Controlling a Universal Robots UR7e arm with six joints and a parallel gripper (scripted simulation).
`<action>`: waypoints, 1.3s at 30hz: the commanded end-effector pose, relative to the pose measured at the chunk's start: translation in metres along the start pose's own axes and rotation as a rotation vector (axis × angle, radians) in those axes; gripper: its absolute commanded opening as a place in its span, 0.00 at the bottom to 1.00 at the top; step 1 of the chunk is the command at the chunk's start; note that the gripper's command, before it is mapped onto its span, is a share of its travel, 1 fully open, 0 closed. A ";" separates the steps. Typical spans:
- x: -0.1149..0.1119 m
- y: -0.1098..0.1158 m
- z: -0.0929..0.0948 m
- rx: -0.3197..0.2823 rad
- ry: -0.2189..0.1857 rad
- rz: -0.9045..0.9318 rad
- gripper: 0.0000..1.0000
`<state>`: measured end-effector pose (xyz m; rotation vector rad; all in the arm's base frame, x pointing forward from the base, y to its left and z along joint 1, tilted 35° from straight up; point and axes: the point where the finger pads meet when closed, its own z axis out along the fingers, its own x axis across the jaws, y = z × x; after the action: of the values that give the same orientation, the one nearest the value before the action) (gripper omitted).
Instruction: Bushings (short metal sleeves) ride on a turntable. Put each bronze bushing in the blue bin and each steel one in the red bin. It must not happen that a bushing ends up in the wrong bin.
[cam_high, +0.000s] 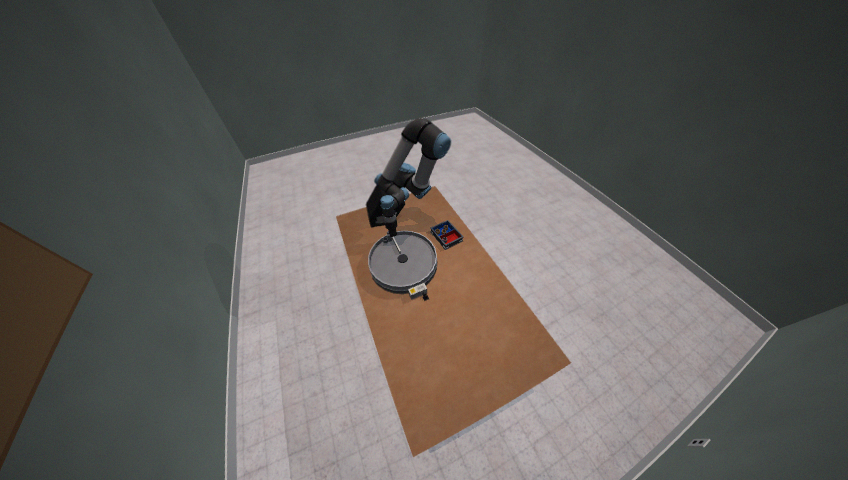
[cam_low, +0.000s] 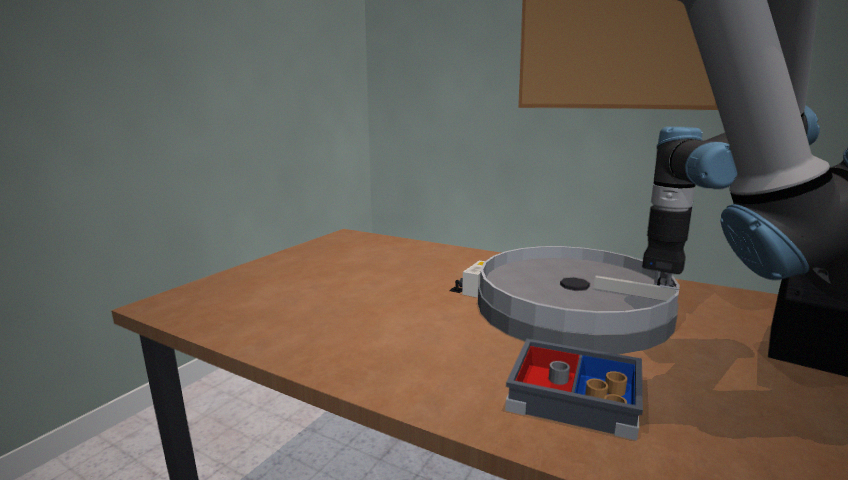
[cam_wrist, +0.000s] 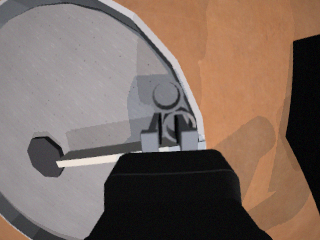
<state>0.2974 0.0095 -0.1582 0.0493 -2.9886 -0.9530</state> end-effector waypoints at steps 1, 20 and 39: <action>0.000 0.000 0.000 0.001 -0.001 0.000 0.40; -0.001 0.000 0.000 0.001 -0.002 0.000 0.00; -0.001 0.000 0.000 0.001 -0.002 -0.001 0.00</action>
<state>0.2979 0.0096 -0.1581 0.0493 -2.9900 -0.9539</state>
